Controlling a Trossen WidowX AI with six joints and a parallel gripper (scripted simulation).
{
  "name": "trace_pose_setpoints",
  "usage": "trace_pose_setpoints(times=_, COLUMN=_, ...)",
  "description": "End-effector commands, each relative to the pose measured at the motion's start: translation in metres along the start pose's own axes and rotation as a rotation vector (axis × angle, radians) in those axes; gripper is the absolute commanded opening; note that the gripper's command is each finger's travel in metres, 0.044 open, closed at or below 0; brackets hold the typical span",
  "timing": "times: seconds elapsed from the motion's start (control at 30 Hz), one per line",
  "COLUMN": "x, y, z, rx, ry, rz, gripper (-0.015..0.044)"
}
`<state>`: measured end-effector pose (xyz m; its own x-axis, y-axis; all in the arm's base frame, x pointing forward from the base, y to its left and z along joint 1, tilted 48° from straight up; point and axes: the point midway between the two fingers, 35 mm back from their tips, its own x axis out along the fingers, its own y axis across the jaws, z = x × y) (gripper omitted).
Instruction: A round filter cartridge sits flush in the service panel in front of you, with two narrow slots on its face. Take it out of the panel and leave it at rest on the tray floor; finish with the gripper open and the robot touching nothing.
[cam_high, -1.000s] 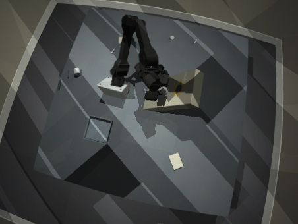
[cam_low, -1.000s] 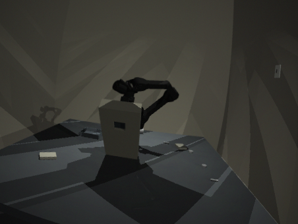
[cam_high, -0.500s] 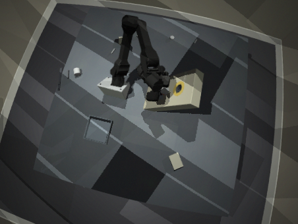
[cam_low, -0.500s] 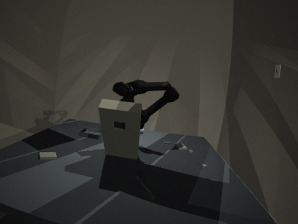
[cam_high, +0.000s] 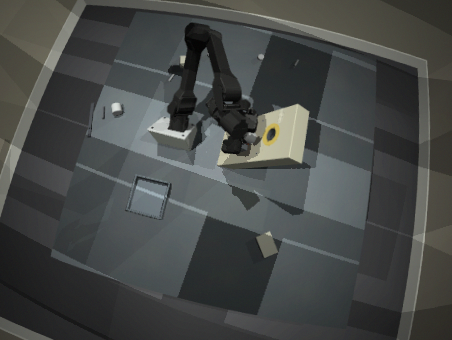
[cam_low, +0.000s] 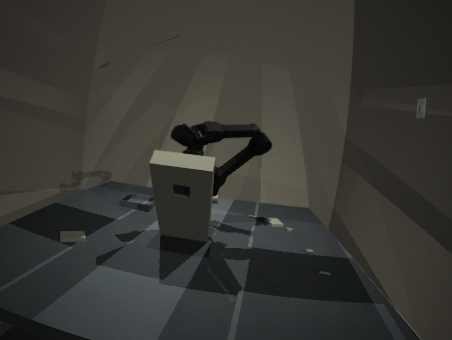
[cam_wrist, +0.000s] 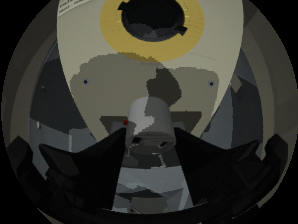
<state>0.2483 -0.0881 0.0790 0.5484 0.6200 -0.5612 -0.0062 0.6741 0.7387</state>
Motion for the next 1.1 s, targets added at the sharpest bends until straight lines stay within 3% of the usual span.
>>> trace_pose_setpoints(times=0.0, x=0.0, y=0.0, z=0.001, rx=-0.004, ry=0.001, rz=-0.002, gripper=0.008)
trace_pose_setpoints(times=0.1, x=-0.004, y=0.0, z=0.008, rx=-0.003, ry=0.001, rz=-0.002, gripper=0.0001)
trace_pose_setpoints(times=0.33, x=-0.014, y=-0.001, z=0.023, rx=0.0, ry=0.0, rz=-0.002, gripper=0.0)
trace_pose_setpoints(times=0.9, x=-0.099, y=0.0, z=0.027, rx=0.003, ry=0.003, rz=-0.004, gripper=0.0)
trace_pose_setpoints(times=1.07, x=-0.101, y=-0.013, z=0.029, rx=0.002, ry=0.003, rz=-0.003, gripper=0.0)
